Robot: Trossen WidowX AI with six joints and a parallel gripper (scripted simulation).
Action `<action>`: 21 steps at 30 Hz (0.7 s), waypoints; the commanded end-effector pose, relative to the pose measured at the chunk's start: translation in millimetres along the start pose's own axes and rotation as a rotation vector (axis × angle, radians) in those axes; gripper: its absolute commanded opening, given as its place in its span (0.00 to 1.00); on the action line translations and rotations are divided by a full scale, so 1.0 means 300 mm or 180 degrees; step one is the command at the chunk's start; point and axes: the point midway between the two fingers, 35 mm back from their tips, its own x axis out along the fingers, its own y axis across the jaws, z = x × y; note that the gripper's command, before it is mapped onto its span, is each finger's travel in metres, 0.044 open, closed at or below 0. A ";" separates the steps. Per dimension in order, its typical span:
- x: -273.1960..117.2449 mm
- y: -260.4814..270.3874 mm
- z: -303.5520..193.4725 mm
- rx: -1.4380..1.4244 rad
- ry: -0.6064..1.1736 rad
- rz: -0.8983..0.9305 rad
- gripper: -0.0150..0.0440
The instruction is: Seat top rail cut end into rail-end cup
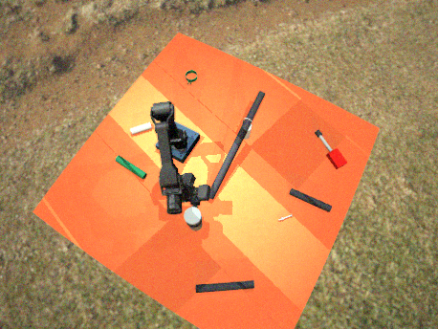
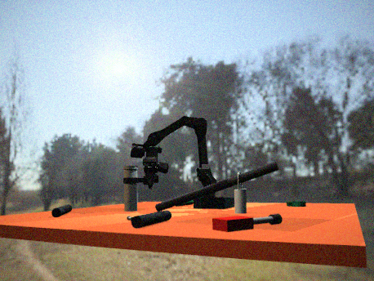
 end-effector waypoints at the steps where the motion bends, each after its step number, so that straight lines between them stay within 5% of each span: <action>1: 0.011 -0.005 0.006 0.0105 0.0029 0.0001 0.25; 21: 0.031 -0.040 0.002 0.0470 0.0238 -0.0001 0.25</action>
